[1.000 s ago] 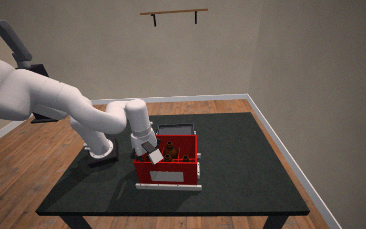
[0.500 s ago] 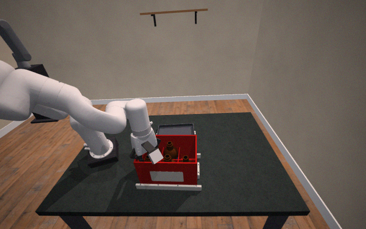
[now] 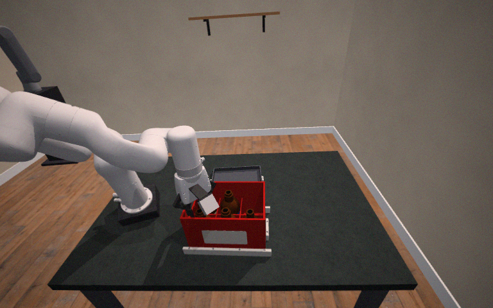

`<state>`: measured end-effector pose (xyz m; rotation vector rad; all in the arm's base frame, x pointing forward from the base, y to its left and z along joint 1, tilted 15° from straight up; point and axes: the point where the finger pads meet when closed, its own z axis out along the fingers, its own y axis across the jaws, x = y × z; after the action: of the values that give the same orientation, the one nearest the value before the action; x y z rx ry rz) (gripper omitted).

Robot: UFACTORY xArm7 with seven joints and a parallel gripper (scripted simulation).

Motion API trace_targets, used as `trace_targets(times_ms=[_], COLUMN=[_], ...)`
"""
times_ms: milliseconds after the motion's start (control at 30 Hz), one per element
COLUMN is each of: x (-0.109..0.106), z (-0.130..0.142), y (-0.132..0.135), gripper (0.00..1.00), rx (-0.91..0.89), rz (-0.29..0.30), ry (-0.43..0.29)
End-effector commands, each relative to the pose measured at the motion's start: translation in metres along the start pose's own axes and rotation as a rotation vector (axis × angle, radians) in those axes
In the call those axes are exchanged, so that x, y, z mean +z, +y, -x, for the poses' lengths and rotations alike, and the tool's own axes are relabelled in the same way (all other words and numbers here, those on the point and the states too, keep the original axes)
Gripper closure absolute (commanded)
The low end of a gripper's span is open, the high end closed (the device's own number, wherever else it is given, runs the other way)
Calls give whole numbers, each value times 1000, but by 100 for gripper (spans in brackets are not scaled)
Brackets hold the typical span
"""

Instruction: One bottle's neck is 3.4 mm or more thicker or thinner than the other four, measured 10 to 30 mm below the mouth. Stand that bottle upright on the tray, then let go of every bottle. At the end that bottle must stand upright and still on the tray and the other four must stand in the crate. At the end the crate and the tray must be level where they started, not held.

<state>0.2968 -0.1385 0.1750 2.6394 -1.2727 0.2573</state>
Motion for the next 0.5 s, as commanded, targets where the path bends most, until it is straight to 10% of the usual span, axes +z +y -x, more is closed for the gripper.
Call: trace_targets(times_ms=[0,467], x=[-15,-53], z=[-1,-1], y=[0,0], gripper=[35,35], rx=[0,0], rz=[-1,-1], ry=[3,3])
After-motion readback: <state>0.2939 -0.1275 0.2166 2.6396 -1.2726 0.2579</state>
